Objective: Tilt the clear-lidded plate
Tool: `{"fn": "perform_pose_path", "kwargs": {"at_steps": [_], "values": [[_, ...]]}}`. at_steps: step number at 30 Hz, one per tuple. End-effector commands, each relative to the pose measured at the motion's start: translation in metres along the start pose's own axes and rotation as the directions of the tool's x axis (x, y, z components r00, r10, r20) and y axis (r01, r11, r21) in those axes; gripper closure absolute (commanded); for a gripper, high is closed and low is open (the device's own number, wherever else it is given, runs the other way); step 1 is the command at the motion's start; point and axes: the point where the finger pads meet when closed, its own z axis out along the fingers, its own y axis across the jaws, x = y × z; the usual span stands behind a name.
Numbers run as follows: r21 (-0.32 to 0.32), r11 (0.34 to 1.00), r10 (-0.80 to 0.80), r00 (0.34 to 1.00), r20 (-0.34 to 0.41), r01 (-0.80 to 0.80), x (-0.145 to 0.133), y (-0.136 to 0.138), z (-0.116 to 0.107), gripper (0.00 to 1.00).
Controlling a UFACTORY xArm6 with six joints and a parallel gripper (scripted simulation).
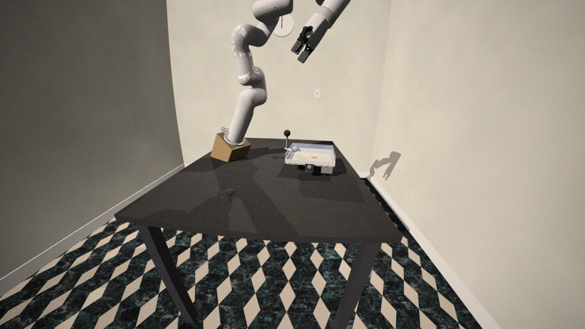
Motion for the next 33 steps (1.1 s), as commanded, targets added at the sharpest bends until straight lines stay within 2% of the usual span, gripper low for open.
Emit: {"fn": "perform_pose_path", "kwargs": {"at_steps": [1, 2, 14, 17, 19, 30, 33], "values": [[-0.045, 0.997, -0.065, 0.997, -0.041, 0.064, 0.026, -0.018, 0.019, 0.00], [-0.064, 0.994, -0.096, 0.994, -0.058, 0.093, 0.036, -0.028, 0.029, 0.00], [-0.122, 0.975, -0.198, 0.974, -0.113, 0.184, 0.064, -0.063, 0.059, 0.00], [-0.124, 0.975, -0.201, 0.973, -0.114, 0.186, 0.065, -0.064, 0.059, 0.00], [-0.166, 0.952, -0.285, 0.945, -0.160, 0.258, 0.080, -0.097, 0.084, 0.00], [-0.216, 0.912, -0.392, 0.894, -0.217, 0.348, 0.092, -0.142, 0.118, 0.00], [-0.216, 0.912, -0.394, 0.893, -0.218, 0.350, 0.092, -0.142, 0.118, 0.00]]}}
